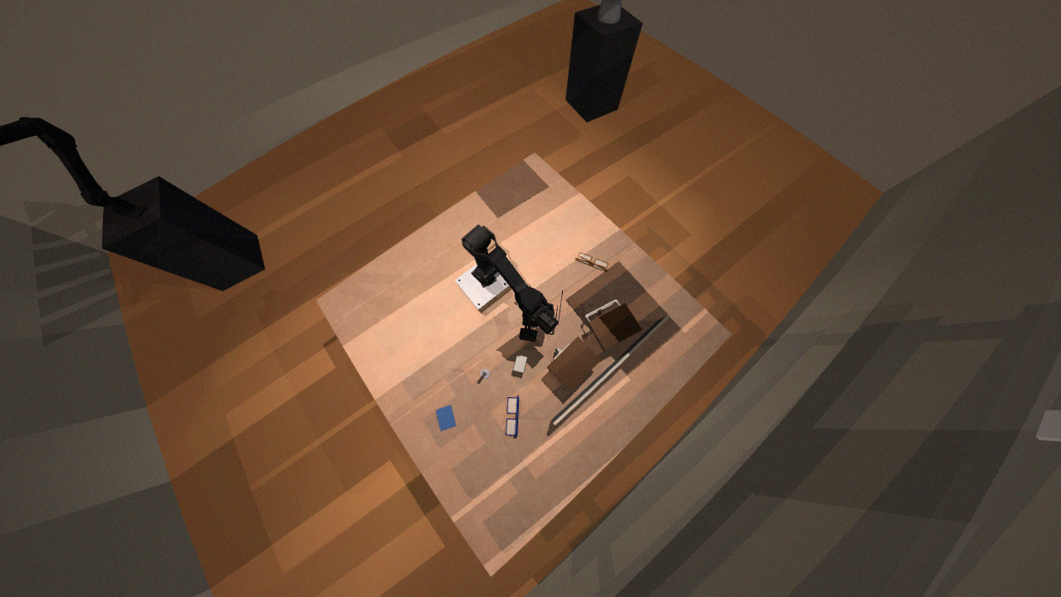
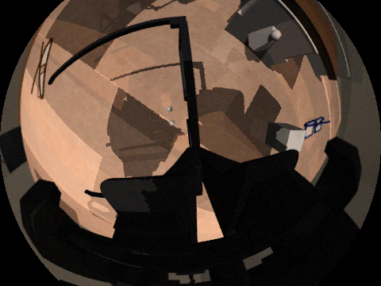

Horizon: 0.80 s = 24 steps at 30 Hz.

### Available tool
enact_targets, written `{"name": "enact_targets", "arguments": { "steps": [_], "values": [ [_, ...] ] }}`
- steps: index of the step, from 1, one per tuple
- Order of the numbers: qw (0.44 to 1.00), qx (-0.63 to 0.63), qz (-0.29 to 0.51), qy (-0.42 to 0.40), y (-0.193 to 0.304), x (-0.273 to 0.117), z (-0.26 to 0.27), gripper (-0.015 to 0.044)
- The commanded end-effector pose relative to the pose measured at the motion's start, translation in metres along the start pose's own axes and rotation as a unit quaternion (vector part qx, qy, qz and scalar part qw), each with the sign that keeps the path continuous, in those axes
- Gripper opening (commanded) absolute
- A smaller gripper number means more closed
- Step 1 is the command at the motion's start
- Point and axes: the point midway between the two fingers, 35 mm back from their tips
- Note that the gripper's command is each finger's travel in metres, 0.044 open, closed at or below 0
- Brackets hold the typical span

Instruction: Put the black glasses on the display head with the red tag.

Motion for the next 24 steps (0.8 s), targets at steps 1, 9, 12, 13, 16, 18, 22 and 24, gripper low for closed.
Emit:
{"name": "enact_targets", "arguments": {
  "steps": [1,9,12,13,16,18,22,24],
  "values": [
    [1.000,-0.003,0.005,0.000,0.002,0.006,0.000,0.0000],
    [1.000,-0.003,0.005,0.000,0.003,0.014,0.000,0.0000],
    [1.000,-0.003,0.005,0.000,0.003,0.017,0.001,0.0000],
    [1.000,-0.003,0.005,0.000,0.003,0.018,0.001,0.0000],
    [1.000,-0.003,0.005,0.000,0.004,0.021,0.001,0.0000],
    [1.000,-0.003,0.005,0.000,0.004,0.023,0.001,0.0000],
    [1.000,-0.003,0.005,0.000,0.005,0.027,0.001,0.0000],
    [1.000,-0.003,0.005,0.000,0.005,0.029,0.001,0.0000]
  ]
}}
Point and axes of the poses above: the point midway between the two fingers, 35 mm back from their tips, its own x axis out along the fingers, its own z axis across the jaws, y = z × x, and after that the axes turned 9 degrees about x, right-handed
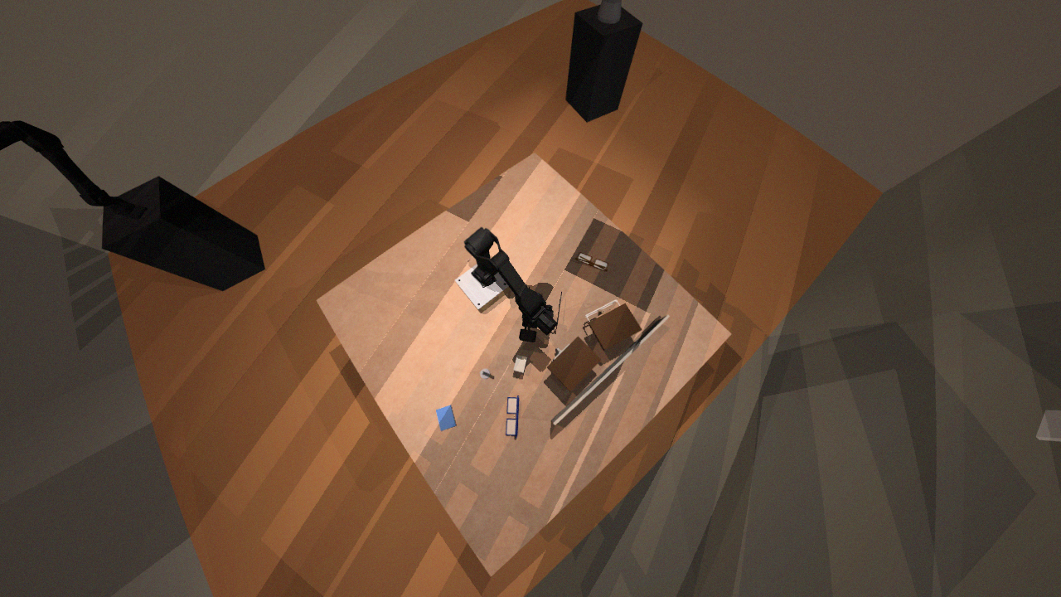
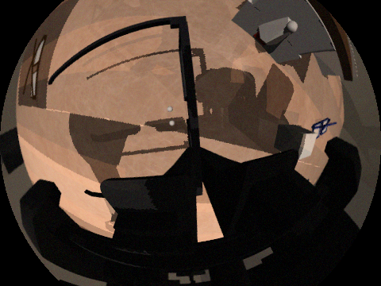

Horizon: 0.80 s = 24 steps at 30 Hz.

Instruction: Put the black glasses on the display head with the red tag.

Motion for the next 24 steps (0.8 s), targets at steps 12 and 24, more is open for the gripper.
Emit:
{"name": "enact_targets", "arguments": {
  "steps": [12,24],
  "values": [
    [1.000,0.000,0.001,0.000,0.0021,0.0099,0.0010,0.0026],
    [1.000,0.000,0.001,0.000,0.0022,0.0095,0.0015,0.0107]
  ]
}}
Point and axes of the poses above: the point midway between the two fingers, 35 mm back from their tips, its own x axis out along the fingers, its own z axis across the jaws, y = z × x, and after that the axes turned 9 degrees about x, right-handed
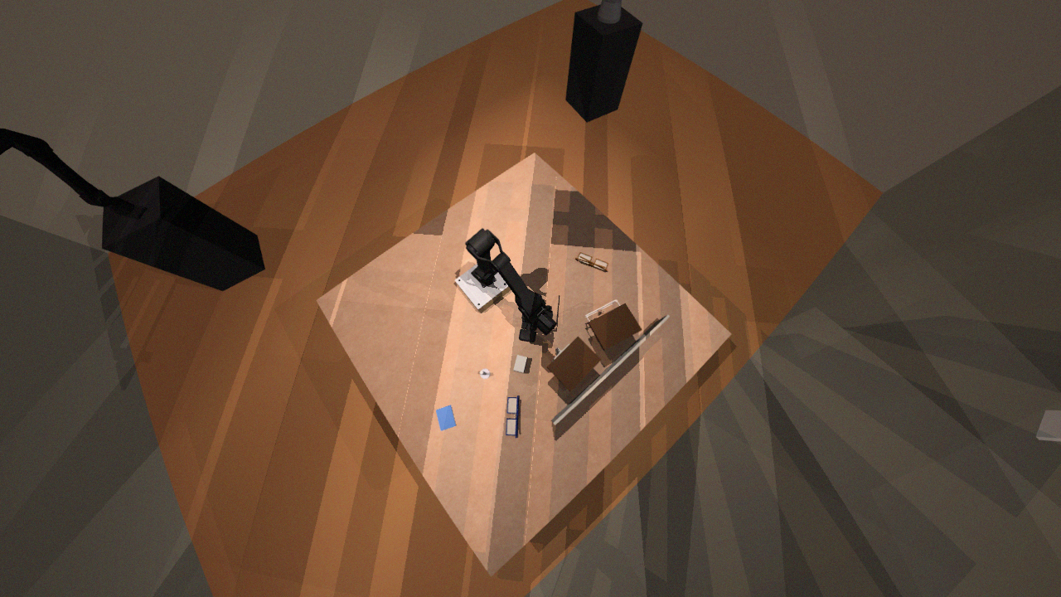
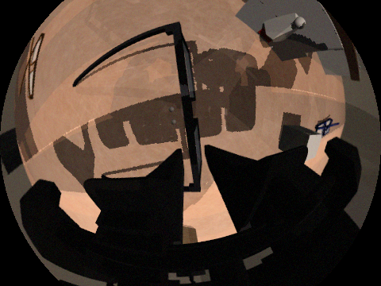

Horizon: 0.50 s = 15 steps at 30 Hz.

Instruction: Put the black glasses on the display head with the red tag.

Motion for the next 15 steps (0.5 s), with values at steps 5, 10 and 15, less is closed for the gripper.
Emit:
{"name": "enact_targets", "arguments": {
  "steps": [5,10,15],
  "values": [
    [1.000,-0.001,0.002,0.000,0.0010,-0.0023,0.0032,0.0107],
    [1.000,-0.002,0.002,0.000,0.0020,-0.0046,0.0063,0.0107],
    [1.000,-0.002,0.003,0.000,0.0029,-0.0068,0.0094,0.0107]
  ]
}}
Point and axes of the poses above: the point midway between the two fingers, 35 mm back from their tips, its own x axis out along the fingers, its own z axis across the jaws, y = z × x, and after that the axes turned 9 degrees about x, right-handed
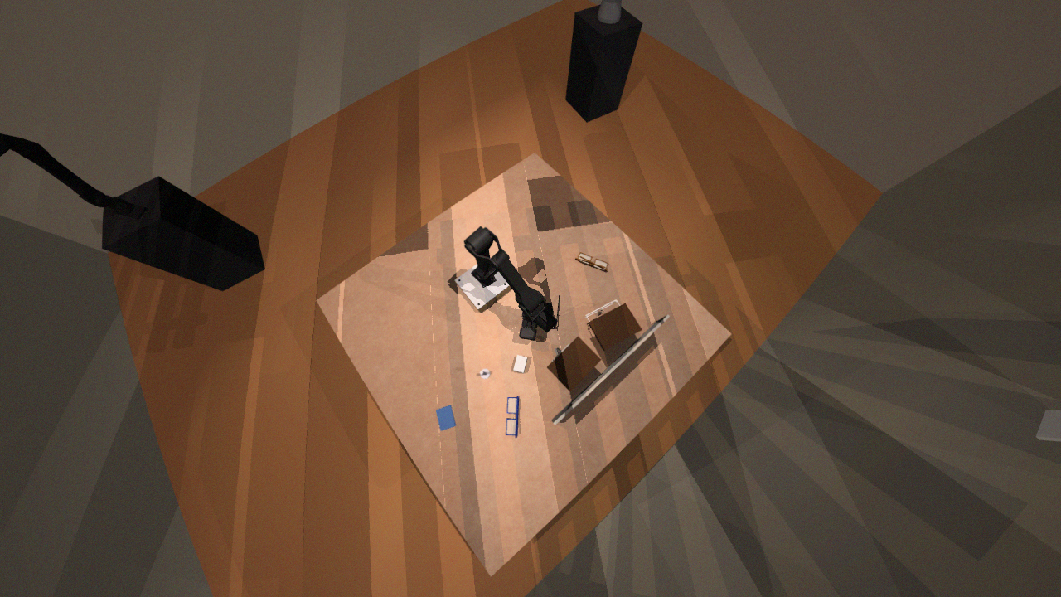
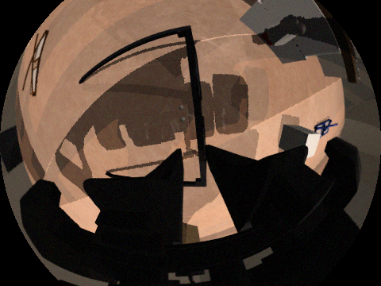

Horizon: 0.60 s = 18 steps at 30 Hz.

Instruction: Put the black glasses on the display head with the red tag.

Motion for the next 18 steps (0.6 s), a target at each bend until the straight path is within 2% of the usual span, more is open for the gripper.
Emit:
{"name": "enact_targets", "arguments": {
  "steps": [1,5,11,14,18],
  "values": [
    [1.000,0.002,0.003,0.001,0.002,-0.002,0.003,0.0107],
    [1.000,0.001,0.004,0.001,0.002,-0.006,0.004,0.0107],
    [1.000,0.001,0.004,0.002,0.000,-0.050,-0.007,0.0107],
    [1.000,0.001,0.004,0.002,0.000,-0.052,-0.007,0.0107],
    [1.000,0.005,-0.004,0.002,-0.003,-0.045,-0.006,0.0200]
  ]
}}
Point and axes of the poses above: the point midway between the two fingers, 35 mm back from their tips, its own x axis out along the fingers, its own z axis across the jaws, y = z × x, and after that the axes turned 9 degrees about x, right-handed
